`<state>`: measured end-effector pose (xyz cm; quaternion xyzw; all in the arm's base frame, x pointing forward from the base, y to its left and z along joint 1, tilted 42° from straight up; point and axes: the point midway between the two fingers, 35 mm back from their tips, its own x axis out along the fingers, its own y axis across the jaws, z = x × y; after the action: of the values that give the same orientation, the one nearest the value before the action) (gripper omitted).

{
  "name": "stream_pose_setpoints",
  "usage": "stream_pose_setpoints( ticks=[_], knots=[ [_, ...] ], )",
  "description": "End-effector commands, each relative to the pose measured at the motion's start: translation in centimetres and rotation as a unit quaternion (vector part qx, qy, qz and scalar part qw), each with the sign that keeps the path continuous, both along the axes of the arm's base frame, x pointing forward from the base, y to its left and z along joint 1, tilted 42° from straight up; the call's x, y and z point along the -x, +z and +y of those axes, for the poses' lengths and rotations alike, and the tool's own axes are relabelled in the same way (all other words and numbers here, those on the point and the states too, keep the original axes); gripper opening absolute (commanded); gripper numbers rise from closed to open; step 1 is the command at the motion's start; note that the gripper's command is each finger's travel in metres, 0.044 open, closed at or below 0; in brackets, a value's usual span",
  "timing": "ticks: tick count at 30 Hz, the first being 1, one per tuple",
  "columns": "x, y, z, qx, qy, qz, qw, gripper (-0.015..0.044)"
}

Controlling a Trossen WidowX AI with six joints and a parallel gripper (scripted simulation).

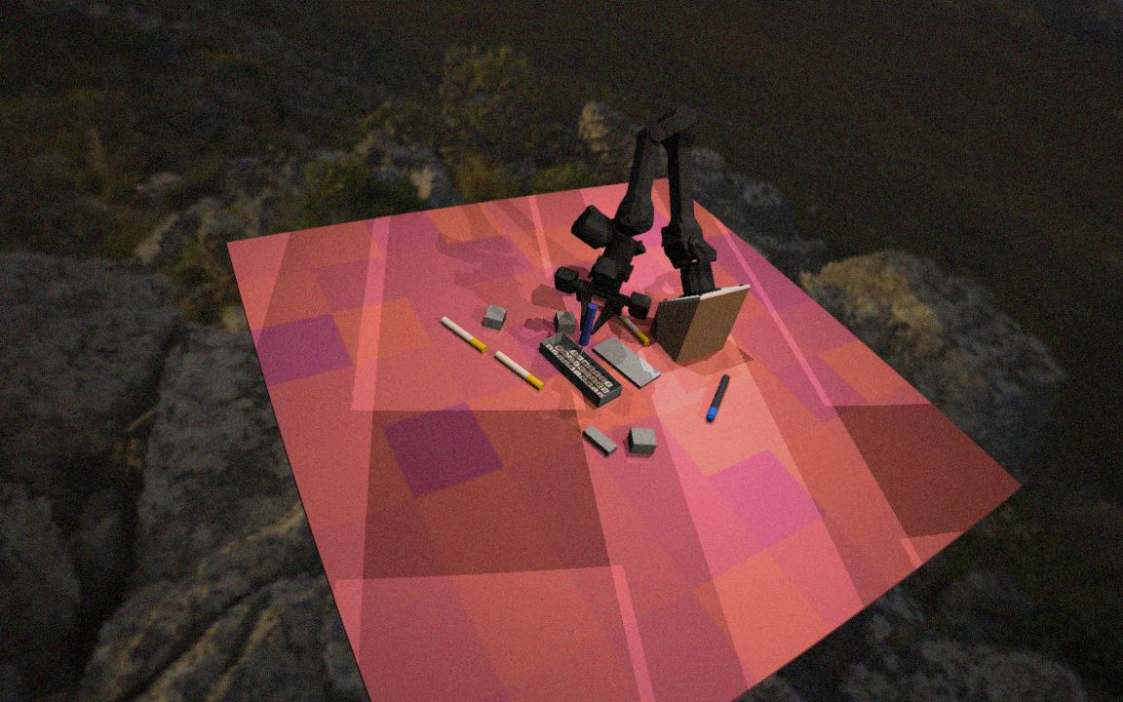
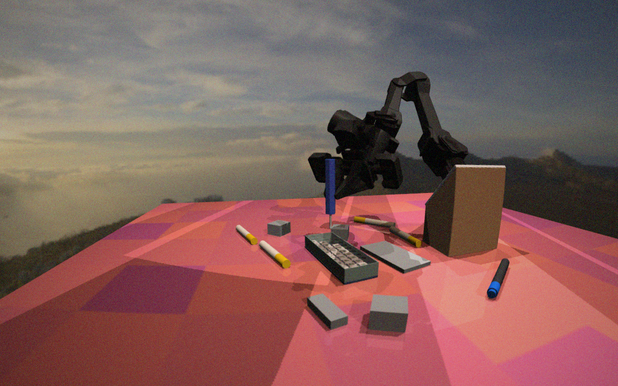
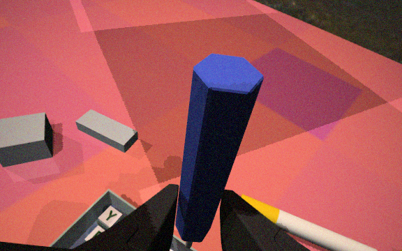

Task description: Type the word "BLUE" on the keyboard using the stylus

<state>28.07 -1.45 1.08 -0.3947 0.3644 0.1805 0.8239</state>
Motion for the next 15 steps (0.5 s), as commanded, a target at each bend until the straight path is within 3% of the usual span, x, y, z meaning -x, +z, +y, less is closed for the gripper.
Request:
stream_pose_setpoints(
  ticks=[1, 15],
  knots=[
    [0.0, 0.0, 0.2, 0.0, 0.007, 0.003, 1.0, 0.0],
    [0.2, -1.1, -0.8, 0.0, 0.007, 0.003, 1.0, 0.0]
  ],
)
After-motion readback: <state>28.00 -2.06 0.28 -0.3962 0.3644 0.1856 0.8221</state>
